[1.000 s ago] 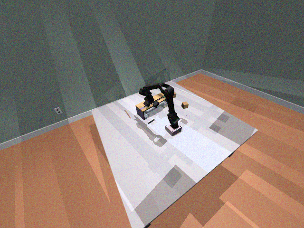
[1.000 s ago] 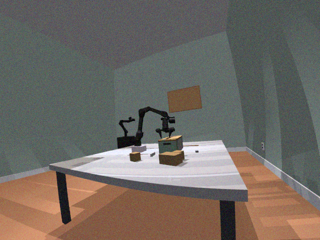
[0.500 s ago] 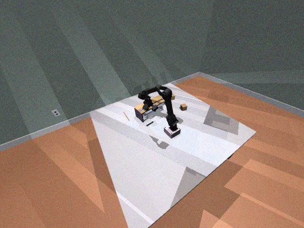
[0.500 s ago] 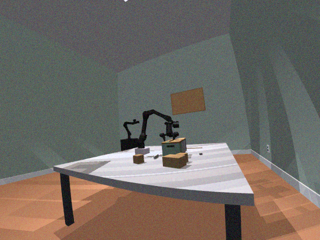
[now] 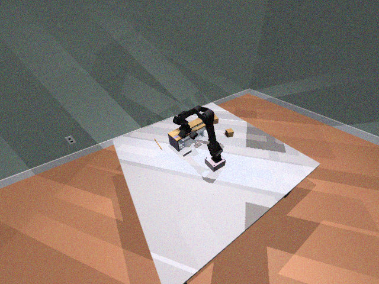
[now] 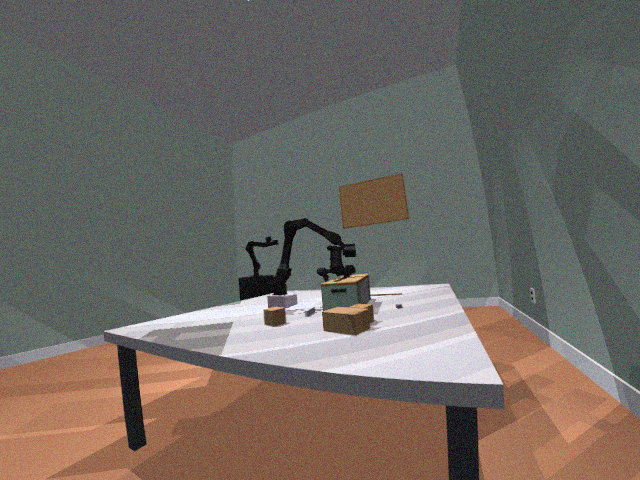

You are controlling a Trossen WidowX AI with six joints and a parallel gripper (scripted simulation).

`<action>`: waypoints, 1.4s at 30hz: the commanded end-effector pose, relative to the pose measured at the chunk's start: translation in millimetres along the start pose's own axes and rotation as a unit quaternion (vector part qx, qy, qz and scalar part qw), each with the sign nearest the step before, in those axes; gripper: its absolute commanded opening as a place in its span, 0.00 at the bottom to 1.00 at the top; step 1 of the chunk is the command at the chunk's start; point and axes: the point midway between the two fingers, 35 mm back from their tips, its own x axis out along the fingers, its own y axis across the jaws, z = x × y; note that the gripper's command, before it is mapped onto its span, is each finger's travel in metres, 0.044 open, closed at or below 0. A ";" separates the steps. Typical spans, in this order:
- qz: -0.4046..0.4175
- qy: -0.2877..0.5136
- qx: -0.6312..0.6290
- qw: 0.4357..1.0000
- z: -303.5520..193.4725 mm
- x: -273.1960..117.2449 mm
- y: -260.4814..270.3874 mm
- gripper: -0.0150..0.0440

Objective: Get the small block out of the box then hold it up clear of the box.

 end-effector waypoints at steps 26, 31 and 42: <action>0.000 0.003 -0.002 1.000 -64.3 23.4 -0.4 0.93; 0.000 0.004 -0.002 1.000 -75.9 27.4 -0.5 0.93; 0.000 0.003 -0.002 1.000 -68.4 24.8 0.4 0.93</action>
